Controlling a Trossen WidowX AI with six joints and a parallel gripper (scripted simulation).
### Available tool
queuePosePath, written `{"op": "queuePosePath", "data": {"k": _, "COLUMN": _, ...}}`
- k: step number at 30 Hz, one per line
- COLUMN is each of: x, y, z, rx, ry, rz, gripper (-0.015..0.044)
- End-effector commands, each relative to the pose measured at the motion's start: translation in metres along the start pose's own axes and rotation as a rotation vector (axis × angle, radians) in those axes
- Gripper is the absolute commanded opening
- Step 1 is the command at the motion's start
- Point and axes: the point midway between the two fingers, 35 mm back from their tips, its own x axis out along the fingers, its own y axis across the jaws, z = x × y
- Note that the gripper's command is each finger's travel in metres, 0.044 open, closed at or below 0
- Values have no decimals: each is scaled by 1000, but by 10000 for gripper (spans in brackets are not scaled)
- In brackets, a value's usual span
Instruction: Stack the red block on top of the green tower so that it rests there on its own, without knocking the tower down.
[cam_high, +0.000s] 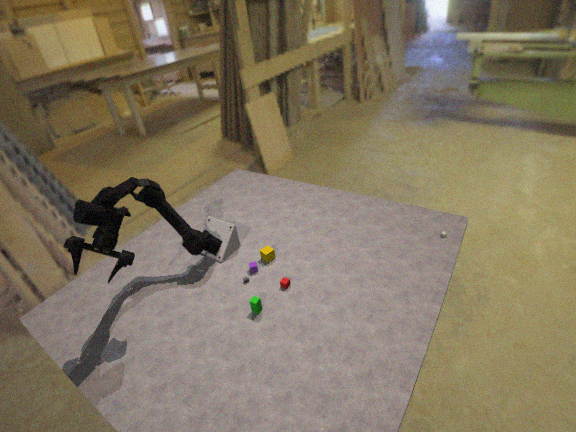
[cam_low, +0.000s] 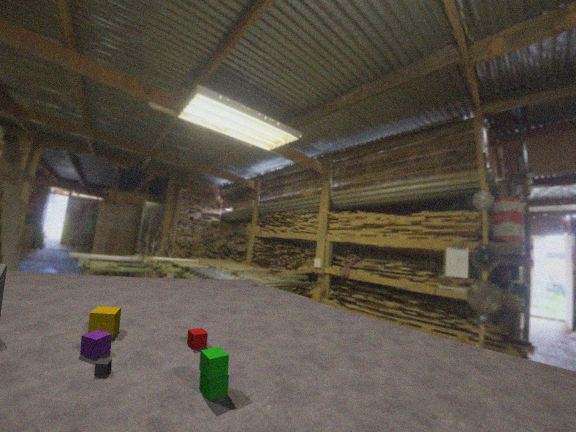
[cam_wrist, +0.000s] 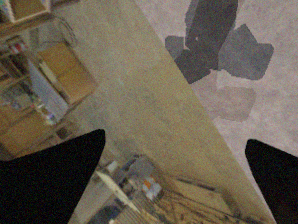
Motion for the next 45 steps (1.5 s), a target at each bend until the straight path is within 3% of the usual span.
{"op": "queuePosePath", "data": {"k": 1, "x": 18, "y": -45, "z": -35, "rx": -252, "ry": 54, "rz": -127, "gripper": 440}}
{"op": "queuePosePath", "data": {"k": 12, "x": 25, "y": -149, "z": -98, "rx": -854, "ry": 239, "rz": -352, "gripper": 440}}
{"op": "queuePosePath", "data": {"k": 23, "x": -7, "y": -267, "z": -137, "rx": -1440, "ry": 498, "rz": -500, "gripper": 440}}
{"op": "queuePosePath", "data": {"k": 34, "x": -56, "y": -369, "z": -136, "rx": -2105, "ry": 773, "rz": -549, "gripper": 440}}
{"op": "queuePosePath", "data": {"k": 45, "x": -115, "y": -454, "z": -105, "rx": -2760, "ry": 1097, "rz": -510, "gripper": 440}}
